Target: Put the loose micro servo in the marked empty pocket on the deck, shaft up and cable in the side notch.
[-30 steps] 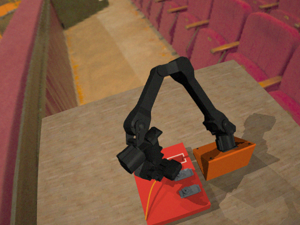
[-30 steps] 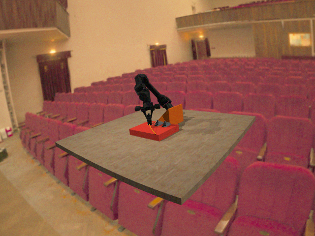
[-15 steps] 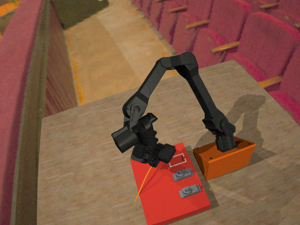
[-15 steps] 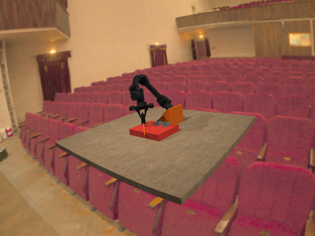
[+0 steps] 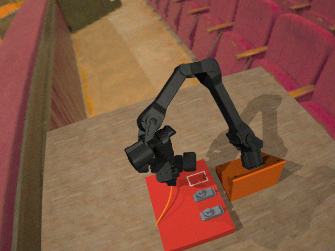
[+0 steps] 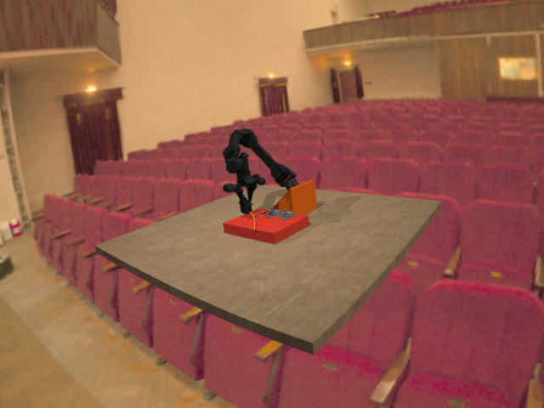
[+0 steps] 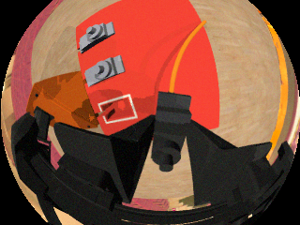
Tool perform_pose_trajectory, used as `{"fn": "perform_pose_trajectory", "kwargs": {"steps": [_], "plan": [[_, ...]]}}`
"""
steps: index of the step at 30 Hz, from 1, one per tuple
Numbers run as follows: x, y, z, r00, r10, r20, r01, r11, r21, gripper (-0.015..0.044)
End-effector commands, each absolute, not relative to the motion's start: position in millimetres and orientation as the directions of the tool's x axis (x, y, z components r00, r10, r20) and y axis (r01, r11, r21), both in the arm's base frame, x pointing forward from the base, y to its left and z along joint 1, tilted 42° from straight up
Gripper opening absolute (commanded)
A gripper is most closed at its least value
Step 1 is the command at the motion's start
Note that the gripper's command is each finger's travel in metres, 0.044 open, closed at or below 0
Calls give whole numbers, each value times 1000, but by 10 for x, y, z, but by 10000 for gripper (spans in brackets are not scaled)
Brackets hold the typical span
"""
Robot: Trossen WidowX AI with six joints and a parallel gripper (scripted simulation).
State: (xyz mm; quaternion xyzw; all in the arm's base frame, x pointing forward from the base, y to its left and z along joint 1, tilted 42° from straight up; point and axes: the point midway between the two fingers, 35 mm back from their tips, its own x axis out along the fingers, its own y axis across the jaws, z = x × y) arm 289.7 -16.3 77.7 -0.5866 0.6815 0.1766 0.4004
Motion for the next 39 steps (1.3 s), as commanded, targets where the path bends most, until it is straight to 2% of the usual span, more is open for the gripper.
{"fn": "perform_pose_trajectory", "kwargs": {"steps": [1, 10, 19, 28, 39], "plan": [[2895, -156, 784, 11, -660, -751, -974, 163, -158, 0], [2895, -156, 784, 11, -660, -751, -996, -71, 47, 0], [2895, -156, 783, 11, -660, -751, -922, -297, 248, 0], [2895, -156, 783, 11, -660, -751, -758, -495, 424, 0], [2894, -156, 783, 11, -660, -751, -460, -670, 583, 0]]}}
